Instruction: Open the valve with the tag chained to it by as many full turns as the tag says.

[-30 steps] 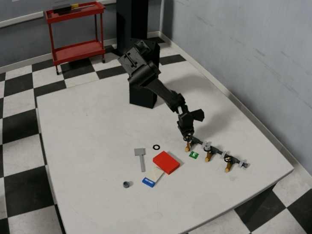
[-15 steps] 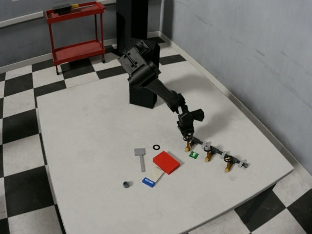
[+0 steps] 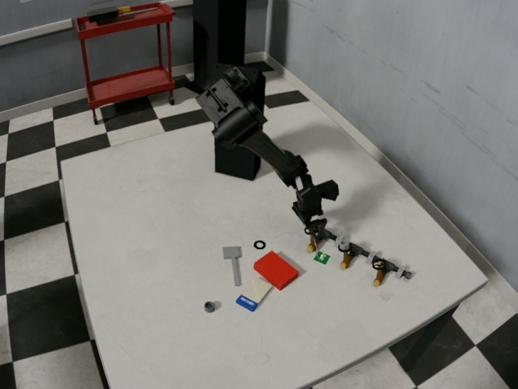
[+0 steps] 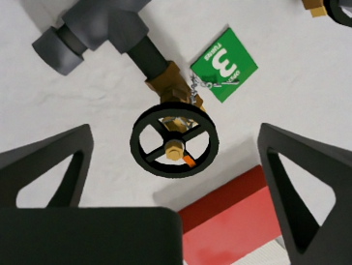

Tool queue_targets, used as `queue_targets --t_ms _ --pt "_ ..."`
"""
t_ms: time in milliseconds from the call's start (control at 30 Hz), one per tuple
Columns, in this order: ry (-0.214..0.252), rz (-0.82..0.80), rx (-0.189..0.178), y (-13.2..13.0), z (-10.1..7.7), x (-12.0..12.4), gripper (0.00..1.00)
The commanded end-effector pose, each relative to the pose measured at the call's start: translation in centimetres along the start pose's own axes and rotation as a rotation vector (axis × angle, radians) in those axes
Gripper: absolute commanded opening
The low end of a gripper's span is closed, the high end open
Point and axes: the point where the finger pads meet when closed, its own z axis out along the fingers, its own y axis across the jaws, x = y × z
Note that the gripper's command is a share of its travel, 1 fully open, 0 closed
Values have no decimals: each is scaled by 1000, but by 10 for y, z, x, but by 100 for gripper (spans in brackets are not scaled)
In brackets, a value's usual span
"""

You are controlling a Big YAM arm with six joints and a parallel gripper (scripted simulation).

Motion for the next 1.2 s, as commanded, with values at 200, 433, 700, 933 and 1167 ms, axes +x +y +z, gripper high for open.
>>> queue_targets --t_ms 200,433,700,933,1167 --pt "3 -19 4 2 -1 4 100" --pt "3 -15 4 2 -1 4 100" --pt "3 76 4 2 -1 4 100" --pt "3 334 -1 3 -1 4 100" --pt "7 642 -11 6 -1 3 100"
